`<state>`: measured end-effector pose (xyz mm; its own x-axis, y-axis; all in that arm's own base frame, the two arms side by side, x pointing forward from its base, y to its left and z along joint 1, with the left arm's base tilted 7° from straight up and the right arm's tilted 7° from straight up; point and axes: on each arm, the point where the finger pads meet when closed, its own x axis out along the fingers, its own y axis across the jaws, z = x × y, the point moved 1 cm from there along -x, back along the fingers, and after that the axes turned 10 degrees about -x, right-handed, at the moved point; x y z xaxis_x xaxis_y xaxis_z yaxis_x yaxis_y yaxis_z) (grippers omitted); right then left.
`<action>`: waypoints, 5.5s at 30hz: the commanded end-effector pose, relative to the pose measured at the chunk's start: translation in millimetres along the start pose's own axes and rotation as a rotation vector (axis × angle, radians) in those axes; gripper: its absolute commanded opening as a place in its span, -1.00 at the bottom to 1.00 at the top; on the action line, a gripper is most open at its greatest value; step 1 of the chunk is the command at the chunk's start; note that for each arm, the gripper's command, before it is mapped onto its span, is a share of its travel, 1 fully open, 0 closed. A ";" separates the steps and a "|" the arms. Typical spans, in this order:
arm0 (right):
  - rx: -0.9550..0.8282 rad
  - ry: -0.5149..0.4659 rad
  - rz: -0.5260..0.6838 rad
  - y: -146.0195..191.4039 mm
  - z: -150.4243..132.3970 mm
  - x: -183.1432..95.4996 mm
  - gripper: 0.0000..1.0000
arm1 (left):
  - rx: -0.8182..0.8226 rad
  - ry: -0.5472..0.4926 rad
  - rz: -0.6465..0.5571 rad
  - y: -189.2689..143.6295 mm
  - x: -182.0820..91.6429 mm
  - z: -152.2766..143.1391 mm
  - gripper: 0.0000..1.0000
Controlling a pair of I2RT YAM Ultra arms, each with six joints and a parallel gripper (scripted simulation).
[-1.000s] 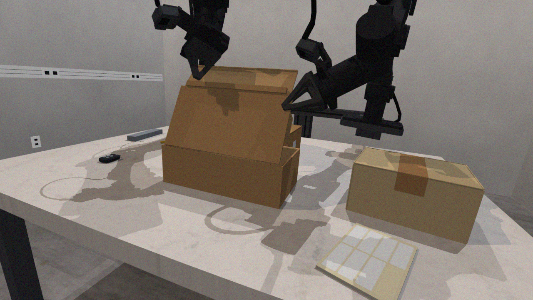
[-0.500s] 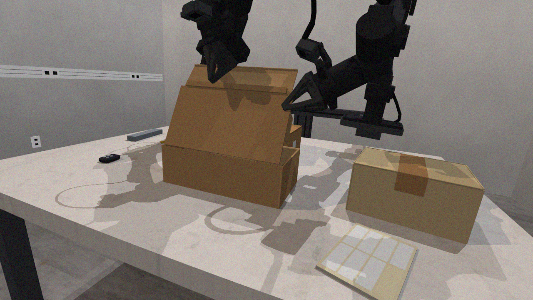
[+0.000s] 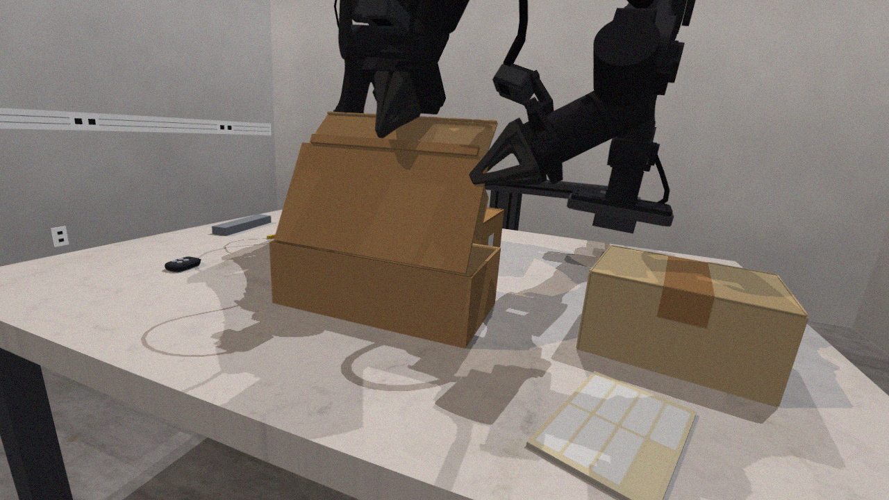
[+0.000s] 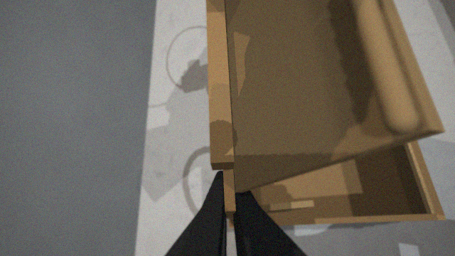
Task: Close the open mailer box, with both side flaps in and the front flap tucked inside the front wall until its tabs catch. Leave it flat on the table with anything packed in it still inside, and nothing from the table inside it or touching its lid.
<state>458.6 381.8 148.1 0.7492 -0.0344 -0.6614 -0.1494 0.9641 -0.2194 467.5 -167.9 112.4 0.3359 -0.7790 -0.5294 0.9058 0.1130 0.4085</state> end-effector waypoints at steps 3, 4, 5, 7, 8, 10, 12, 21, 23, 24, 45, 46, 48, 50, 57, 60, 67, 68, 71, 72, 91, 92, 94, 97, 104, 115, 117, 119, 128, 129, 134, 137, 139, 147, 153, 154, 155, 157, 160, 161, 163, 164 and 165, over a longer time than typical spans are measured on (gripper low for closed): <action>-0.014 0.005 -0.015 12.1 -1.3 -5.2 -0.98 | -0.034 -0.011 -0.030 -6.9 6.2 -0.6 -0.98; -0.014 0.005 -0.015 12.1 -1.3 -5.2 -0.98 | -0.034 -0.011 -0.030 -6.9 6.2 -0.6 -0.98; -0.013 0.005 -0.016 11.4 -1.1 -4.7 -0.98 | -0.034 -0.011 -0.030 -6.9 6.2 -0.6 -0.98; 0.029 -0.047 0.008 1.0 25.8 -33.1 -0.98 | -0.034 -0.011 -0.030 -6.9 6.2 -0.6 -0.98; 0.030 -0.047 0.008 0.9 25.9 -33.3 -0.98 | -0.034 -0.011 -0.030 -6.9 6.2 -0.6 -0.98; 0.030 -0.047 0.008 0.9 25.9 -33.3 -0.98 | -0.034 -0.011 -0.030 -6.9 6.2 -0.6 -0.98; 0.064 -0.073 0.005 -15.3 42.1 -42.5 -0.98 | -0.034 -0.011 -0.030 -6.9 6.2 -0.6 -0.98; 0.051 -0.091 0.015 -5.6 40.5 -38.0 -0.98 | -0.034 -0.011 -0.030 -6.9 6.2 -0.6 -0.98; 0.033 -0.065 -0.002 -8.0 28.7 -26.9 -0.98 | -0.034 -0.011 -0.030 -6.9 6.2 -0.6 -0.98; 0.040 -0.073 0.001 -8.2 32.5 -29.1 -0.98 | -0.034 -0.011 -0.030 -6.9 6.2 -0.6 -0.98; 0.035 -0.071 0.002 -7.2 31.6 -29.2 -0.98 | -0.033 -0.011 -0.030 -6.9 6.2 -0.6 -0.98; 0.027 -0.063 -0.001 -6.9 27.8 -27.0 -0.98 | -0.033 -0.011 -0.030 -6.9 6.2 -0.6 -0.98; 0.023 -0.056 -0.005 -7.4 25.0 -25.0 -0.98 | -0.033 -0.011 -0.030 -6.9 6.2 -0.6 -0.98; 0.036 -0.071 0.002 -7.7 32.0 -29.2 -0.98 | -0.033 -0.011 -0.030 -6.9 6.2 -0.6 -0.98; 0.039 -0.067 -0.002 -9.4 30.7 -27.0 -0.98 | -0.033 -0.011 -0.030 -6.9 6.2 -0.6 -0.98; 0.039 -0.067 -0.002 -9.4 30.7 -27.0 -0.98 | -0.033 -0.011 -0.030 -6.9 6.2 -0.6 -0.98; 0.039 -0.064 -0.003 -9.5 29.4 -26.1 -0.98 | -0.033 -0.011 -0.030 -6.9 6.2 -0.6 -0.98; 0.038 -0.063 -0.002 -8.7 28.6 -26.2 -0.98 | -0.033 -0.011 -0.030 -6.9 6.2 -0.6 -0.98; 0.049 -0.076 0.004 -10.6 34.2 -32.0 -0.98 | -0.033 -0.011 -0.030 -6.9 6.2 -0.6 -0.98; 0.058 -0.086 0.008 -12.1 38.5 -36.2 -0.98 | -0.033 -0.011 -0.030 -6.9 6.2 -0.6 -0.98; 0.059 -0.092 0.020 -5.3 33.5 -41.6 -0.98 | -0.033 -0.011 -0.030 -6.9 6.2 -0.6 -0.98; 0.059 -0.092 0.020 -5.2 32.6 -41.6 -0.98 | -0.033 -0.011 -0.030 -6.9 6.2 -0.6 -0.98; 0.059 -0.092 0.020 -4.9 31.3 -41.6 -0.98 | -0.033 -0.011 -0.030 -6.9 6.2 -0.6 -0.98; 0.062 -0.094 0.021 -5.4 30.5 -42.4 -0.98 | -0.033 -0.011 -0.030 -6.9 6.2 -0.6 -0.98; 0.061 -0.095 0.021 -3.8 23.6 -43.4 -0.98 | -0.033 -0.011 -0.030 -6.9 6.2 -0.6 -0.98; 0.061 -0.097 0.022 -2.0 14.8 -45.2 -0.98 | -0.033 -0.011 -0.030 -6.9 6.2 -0.6 -0.98; 0.061 -0.097 0.022 -1.2 12.1 -44.9 -0.98 | -0.033 -0.011 -0.030 -6.9 6.2 -0.6 -0.98; 0.061 -0.096 0.022 -0.7 9.3 -45.0 -0.98 | -0.033 -0.011 -0.030 -6.9 6.2 -0.6 -0.98; 0.056 -0.096 0.023 -0.4 6.9 -47.4 -0.98 | -0.033 -0.011 -0.030 -6.9 6.2 -0.6 -0.98; 0.056 -0.096 0.023 -0.4 6.9 -47.4 -0.98 | -0.033 -0.011 -0.030 -6.9 6.2 -0.6 -0.98; 0.067 -0.098 0.023 2.8 -2.7 -46.5 -0.98 | -0.033 -0.011 -0.030 -6.9 6.2 -0.6 -0.98; 0.064 -0.095 0.023 4.2 -8.4 -46.7 -0.98 | -0.033 -0.011 -0.030 -6.9 6.2 -0.6 -0.98; 0.063 -0.094 0.024 5.2 -12.1 -46.8 -0.98 | -0.033 -0.011 -0.030 -6.9 6.2 -0.6 -0.98; 0.060 -0.088 0.023 8.2 -23.8 -43.4 -0.98 | -0.033 -0.011 -0.030 -6.9 6.2 -0.6 -0.98; 0.037 -0.059 0.023 13.5 -43.8 -36.1 -0.98 | -0.033 -0.011 -0.030 -6.9 6.2 -0.6 -0.98; 0.032 -0.050 0.028 15.2 -48.2 -34.5 -0.98 | -0.033 -0.011 -0.030 -6.9 6.2 -0.6 -0.98; 0.026 -0.043 0.027 16.3 -52.5 -32.1 -0.98 | -0.033 -0.011 -0.030 -6.9 6.2 -0.6 -0.98; 0.010 -0.027 0.022 19.1 -63.0 -24.3 -0.98 | -0.033 -0.011 -0.030 -6.9 6.2 -0.6 -0.98; -0.032 0.006 0.005 23.6 -83.9 -6.1 -0.98 | -0.033 -0.011 -0.030 -6.9 6.2 -0.6 -0.98; -0.044 0.022 -0.005 20.7 -86.9 -6.6 -0.98 | -0.033 -0.011 -0.030 -6.9 6.2 -0.6 -0.98; -0.044 0.022 -0.005 20.7 -86.9 -6.6 -0.98 | -0.033 -0.011 -0.030 -6.9 6.2 -0.6 -0.98; 0.009 -0.023 0.011 18.1 -68.6 -4.8 -0.98 | -0.033 -0.011 -0.030 -6.9 6.2 -0.6 -0.98; -0.005 -0.006 0.000 17.4 -78.9 3.5 -0.98 | -0.033 -0.011 -0.030 -6.9 6.2 -0.6 -0.98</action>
<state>404.4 381.1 115.1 0.7750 -0.0155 -0.6318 -0.1428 0.9695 -0.1990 467.3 -167.9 112.1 0.3353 -0.7790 -0.5298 0.9057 0.1117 0.4088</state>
